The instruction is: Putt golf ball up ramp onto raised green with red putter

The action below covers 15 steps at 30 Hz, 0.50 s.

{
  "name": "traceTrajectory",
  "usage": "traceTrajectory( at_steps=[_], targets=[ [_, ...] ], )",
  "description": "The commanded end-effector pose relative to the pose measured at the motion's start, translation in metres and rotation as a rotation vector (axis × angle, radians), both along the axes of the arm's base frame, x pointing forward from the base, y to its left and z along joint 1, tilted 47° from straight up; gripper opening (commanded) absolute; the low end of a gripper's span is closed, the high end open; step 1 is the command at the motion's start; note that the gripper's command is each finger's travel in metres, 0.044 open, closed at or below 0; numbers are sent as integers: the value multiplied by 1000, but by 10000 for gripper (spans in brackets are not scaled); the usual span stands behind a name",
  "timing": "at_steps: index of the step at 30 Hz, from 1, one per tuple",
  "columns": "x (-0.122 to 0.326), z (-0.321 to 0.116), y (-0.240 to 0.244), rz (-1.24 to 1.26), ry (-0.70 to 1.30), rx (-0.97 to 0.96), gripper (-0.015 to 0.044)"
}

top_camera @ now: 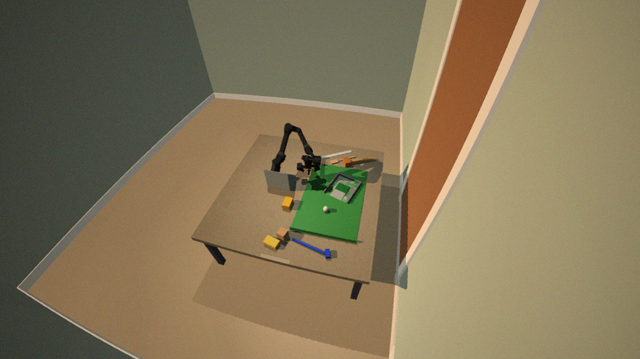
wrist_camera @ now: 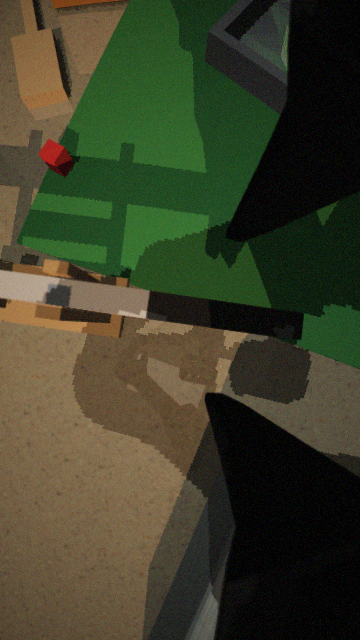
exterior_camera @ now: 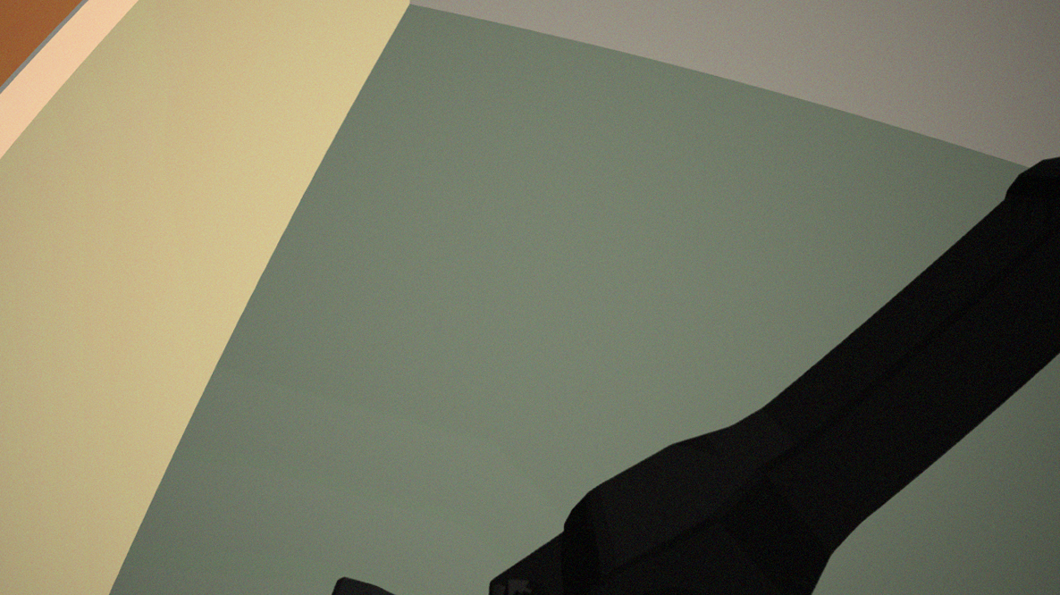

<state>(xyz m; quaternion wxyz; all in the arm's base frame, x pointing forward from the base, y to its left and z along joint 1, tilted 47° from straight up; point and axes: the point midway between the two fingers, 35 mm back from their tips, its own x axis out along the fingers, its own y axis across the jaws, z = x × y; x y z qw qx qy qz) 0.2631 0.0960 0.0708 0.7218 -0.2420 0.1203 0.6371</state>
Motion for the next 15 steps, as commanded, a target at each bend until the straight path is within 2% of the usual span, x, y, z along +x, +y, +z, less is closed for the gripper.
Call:
traceTrajectory(
  at_steps=[1,15],
  targets=[
    [0,-4,4,1,7,4,440],
    [3,-17,17,1,7,4,440]
  ],
)
